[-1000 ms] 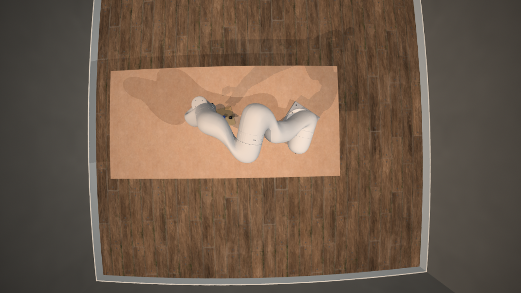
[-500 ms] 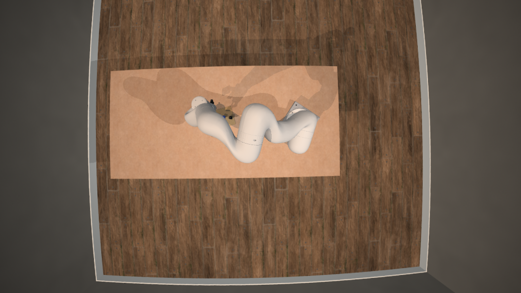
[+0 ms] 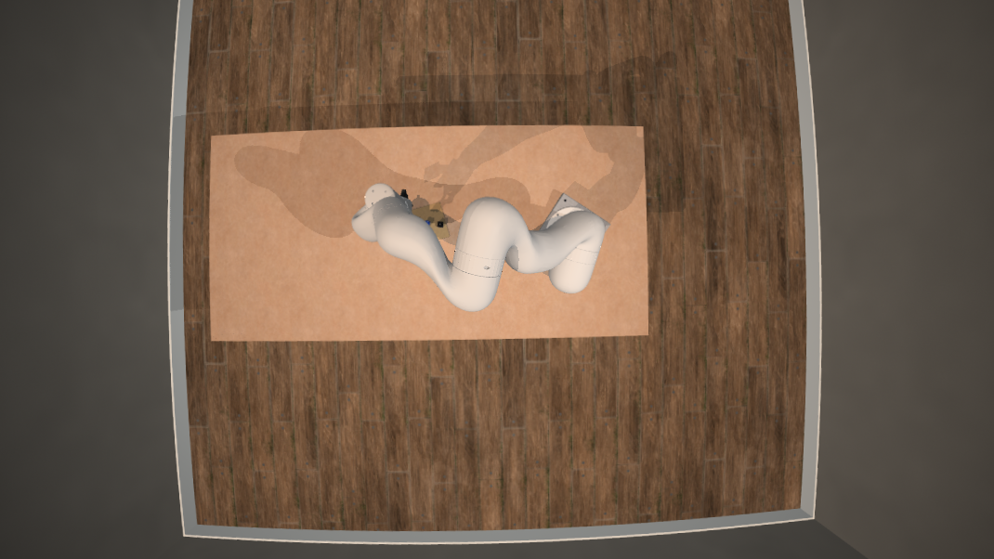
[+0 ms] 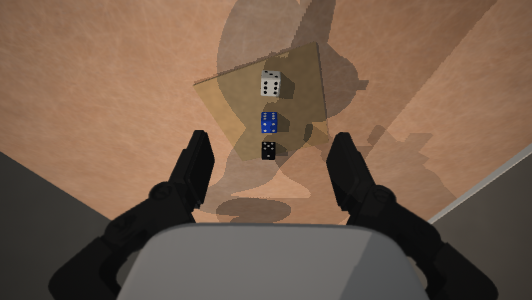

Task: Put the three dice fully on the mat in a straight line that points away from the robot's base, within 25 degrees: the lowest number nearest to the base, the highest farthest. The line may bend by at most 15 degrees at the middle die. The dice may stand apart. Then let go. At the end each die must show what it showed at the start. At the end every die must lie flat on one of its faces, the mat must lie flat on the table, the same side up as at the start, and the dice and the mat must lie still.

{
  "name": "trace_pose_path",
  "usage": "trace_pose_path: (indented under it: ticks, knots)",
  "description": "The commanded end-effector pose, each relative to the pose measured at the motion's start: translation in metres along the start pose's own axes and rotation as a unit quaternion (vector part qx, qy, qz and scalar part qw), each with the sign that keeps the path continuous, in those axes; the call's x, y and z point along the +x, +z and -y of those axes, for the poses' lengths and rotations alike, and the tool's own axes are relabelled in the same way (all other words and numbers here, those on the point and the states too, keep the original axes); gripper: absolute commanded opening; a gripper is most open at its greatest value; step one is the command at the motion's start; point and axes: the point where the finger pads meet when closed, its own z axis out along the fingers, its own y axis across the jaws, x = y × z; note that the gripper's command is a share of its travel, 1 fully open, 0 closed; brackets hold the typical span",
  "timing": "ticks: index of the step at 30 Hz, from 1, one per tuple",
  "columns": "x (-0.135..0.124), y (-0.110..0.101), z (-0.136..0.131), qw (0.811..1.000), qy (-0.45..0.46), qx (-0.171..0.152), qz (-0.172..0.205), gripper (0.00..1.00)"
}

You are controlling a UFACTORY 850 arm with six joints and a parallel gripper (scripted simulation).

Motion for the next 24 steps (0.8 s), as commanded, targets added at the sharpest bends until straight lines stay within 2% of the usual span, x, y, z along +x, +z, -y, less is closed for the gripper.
trace_pose_path:
  ticks: [1,5,17,24]
  knots:
    - [0.001,-0.008,0.000,1.000,0.000,0.000,-0.001,1.00]
    - [0.001,-0.015,0.000,1.000,0.000,0.000,-0.001,1.00]
    - [0.001,-0.071,0.000,1.000,0.000,0.000,-0.001,1.00]
    - [0.001,-0.080,0.000,1.000,0.000,0.000,-0.001,1.00]
